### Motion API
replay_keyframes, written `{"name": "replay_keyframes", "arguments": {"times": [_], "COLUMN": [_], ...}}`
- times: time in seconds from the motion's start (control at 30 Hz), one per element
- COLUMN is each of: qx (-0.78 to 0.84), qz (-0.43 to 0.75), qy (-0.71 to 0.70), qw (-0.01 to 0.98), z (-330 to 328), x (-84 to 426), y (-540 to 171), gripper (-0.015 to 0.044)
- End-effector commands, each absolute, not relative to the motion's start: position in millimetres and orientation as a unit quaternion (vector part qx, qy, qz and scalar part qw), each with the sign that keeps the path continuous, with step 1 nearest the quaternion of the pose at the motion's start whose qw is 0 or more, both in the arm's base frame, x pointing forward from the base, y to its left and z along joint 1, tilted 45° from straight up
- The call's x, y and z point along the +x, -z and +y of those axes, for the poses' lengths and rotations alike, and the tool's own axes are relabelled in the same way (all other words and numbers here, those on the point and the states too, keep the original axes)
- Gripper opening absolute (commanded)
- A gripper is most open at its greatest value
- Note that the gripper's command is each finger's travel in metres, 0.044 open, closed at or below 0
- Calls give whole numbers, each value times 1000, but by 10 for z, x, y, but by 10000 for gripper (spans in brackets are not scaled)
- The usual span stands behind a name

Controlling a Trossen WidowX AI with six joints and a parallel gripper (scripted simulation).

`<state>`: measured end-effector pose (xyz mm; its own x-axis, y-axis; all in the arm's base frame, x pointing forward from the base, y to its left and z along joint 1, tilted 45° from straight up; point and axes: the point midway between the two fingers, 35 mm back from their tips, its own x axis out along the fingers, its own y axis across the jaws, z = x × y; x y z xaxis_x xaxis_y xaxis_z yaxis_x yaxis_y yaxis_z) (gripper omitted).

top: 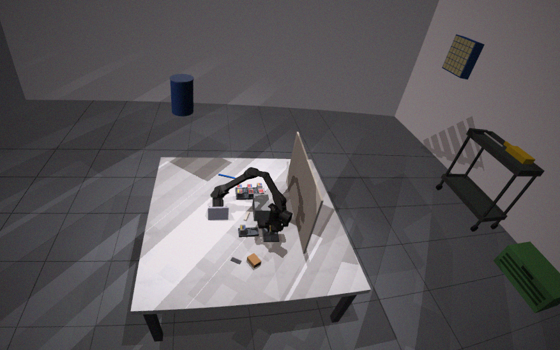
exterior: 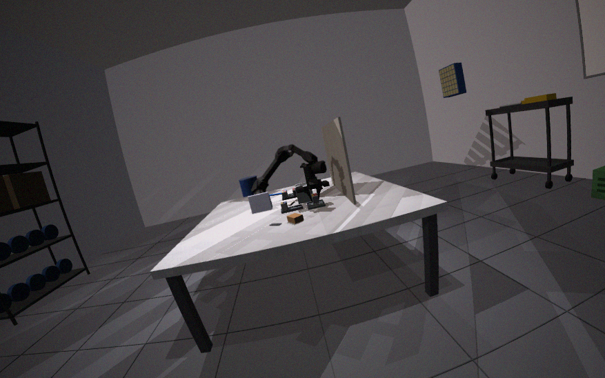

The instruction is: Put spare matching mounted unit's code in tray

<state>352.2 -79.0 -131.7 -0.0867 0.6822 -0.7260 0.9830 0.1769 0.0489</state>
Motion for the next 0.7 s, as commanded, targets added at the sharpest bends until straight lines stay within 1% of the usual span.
{"name": "replay_keyframes", "arguments": {"times": [0.0,0.23,0.33,0.5,0.67], "qx": [596,596,597,597,598], "qz": [698,698,698,698,698], "qy": [237,237,238,239,239], "qw": [318,318,318,314,313], "z": [-793,-793,-955,-1461,-1526], "x": [3524,3524,3570,3607,3599], "y": [1316,1316,1167,619,538], "gripper": [263,440,440,440,440]}}
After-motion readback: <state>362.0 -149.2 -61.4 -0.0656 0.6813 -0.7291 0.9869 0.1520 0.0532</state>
